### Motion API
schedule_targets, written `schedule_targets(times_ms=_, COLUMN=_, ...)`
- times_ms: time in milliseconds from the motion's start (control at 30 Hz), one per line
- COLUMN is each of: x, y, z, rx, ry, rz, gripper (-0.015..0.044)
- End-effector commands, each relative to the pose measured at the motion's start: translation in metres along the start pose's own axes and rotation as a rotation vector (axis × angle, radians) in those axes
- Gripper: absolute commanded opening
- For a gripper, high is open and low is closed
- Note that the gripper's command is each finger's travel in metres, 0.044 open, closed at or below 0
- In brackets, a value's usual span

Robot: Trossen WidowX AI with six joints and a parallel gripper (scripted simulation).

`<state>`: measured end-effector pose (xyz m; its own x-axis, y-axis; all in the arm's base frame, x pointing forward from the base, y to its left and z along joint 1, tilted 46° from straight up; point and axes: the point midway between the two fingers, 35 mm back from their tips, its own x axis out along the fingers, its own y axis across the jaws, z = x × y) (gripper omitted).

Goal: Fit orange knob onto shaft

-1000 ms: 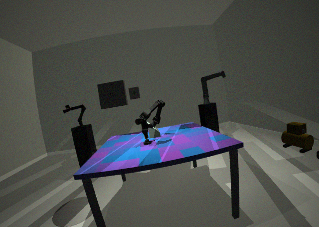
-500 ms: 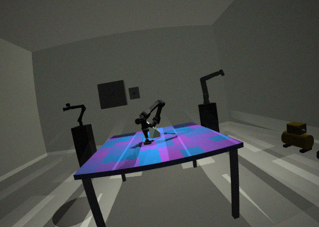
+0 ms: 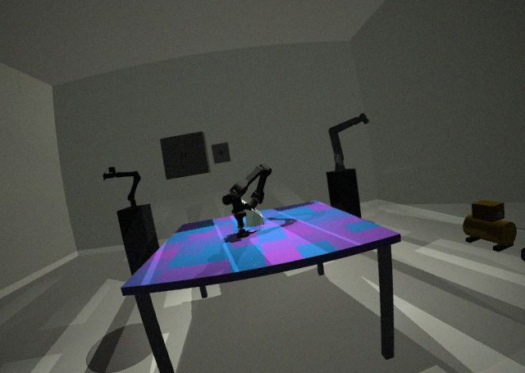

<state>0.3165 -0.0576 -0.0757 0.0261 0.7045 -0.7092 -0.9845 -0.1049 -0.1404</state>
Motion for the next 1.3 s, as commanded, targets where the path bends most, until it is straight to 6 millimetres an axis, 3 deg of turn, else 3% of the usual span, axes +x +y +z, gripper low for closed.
schedule_targets(times_ms=0, x=0.0012, y=-0.0005, z=-0.0002, rx=-0.008, ry=0.000, rz=-0.003, gripper=0.0000)
schedule_targets(times_ms=533, x=-0.0040, y=0.0005, z=0.0021, rx=-0.008, ry=0.000, rz=-0.003, gripper=0.0000)
schedule_targets(times_ms=800, x=-0.0024, y=-0.0004, z=0.0009, rx=-0.218, ry=0.000, rz=-0.003, gripper=0.0000)
schedule_targets(times_ms=1267, x=0.0005, y=0.0002, z=0.0006, rx=-0.218, ry=0.000, rz=-0.003, gripper=0.0000)
